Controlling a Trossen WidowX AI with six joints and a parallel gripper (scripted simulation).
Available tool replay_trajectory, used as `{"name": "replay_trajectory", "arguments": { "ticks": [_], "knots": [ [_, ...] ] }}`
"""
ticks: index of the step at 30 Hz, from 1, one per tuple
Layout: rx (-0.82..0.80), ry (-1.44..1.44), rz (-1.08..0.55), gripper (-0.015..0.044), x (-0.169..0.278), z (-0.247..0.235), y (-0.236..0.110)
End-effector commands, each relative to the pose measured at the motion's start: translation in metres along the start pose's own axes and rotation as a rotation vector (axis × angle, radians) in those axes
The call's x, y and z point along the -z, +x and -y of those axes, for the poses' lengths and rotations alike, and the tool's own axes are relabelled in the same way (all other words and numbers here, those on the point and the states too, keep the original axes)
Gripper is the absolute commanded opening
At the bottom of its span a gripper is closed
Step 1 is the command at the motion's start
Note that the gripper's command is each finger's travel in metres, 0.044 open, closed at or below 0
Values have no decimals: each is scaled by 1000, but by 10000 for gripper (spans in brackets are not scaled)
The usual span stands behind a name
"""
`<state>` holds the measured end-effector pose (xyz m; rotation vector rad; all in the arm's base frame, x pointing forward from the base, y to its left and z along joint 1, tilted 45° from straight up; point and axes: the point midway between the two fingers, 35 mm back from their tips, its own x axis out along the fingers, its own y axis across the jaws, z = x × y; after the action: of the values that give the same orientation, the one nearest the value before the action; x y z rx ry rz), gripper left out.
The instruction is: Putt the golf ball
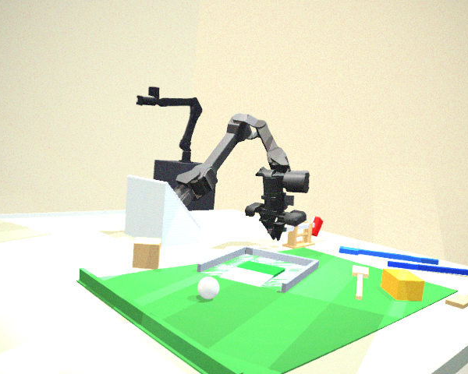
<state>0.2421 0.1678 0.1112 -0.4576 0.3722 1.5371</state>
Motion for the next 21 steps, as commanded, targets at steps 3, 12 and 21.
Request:
{"name": "replay_trajectory", "arguments": {
  "ticks": [3,12,21],
  "knots": [
    [5,-6,-9,0,-3,5,-19],
    [3,-5,-14,0,-11,6,-57],
    [4,-3,1,0,-26,1,-93]
  ]
}}
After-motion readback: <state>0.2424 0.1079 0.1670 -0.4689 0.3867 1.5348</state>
